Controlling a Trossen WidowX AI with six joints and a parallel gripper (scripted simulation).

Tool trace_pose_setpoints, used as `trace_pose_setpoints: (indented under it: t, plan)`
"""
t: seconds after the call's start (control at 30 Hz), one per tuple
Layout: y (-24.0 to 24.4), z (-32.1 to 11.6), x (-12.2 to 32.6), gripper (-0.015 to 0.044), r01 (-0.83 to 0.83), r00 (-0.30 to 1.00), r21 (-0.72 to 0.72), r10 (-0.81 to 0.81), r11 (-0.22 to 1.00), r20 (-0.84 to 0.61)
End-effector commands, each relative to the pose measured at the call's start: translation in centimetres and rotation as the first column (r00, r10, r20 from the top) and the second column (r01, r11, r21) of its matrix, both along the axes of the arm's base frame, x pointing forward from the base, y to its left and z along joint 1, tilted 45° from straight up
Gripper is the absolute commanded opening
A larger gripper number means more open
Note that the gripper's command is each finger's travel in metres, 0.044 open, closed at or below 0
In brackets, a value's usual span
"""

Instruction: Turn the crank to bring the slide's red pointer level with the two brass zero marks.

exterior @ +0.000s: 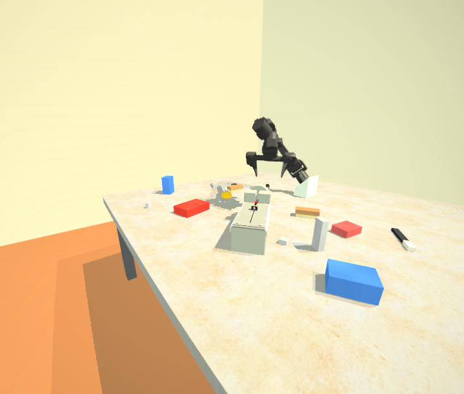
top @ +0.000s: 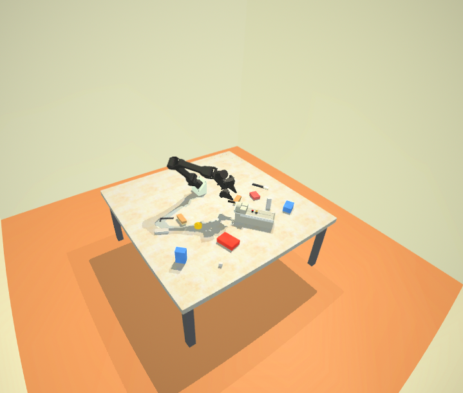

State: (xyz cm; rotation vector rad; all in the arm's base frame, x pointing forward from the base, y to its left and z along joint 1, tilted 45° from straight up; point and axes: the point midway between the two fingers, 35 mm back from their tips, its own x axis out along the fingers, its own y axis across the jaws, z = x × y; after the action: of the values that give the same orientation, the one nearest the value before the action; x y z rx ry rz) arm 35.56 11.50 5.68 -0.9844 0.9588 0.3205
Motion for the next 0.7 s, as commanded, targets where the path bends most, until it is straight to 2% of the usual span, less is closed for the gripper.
trace_pose_setpoints:
  t: [0.0,0.2,0.67]
  plan:
    - [2.1,2.2,0.0,0.0440,-0.002,1.000,0.004,0.002,1.000,0.010]
    - [3.4,3.4,0.1,0.0440,0.009,1.000,0.004,-0.009,1.000,0.016]
    - [6.0,1.9,6.5,0.0440,0.239,0.950,0.025,-0.239,0.971,0.201]
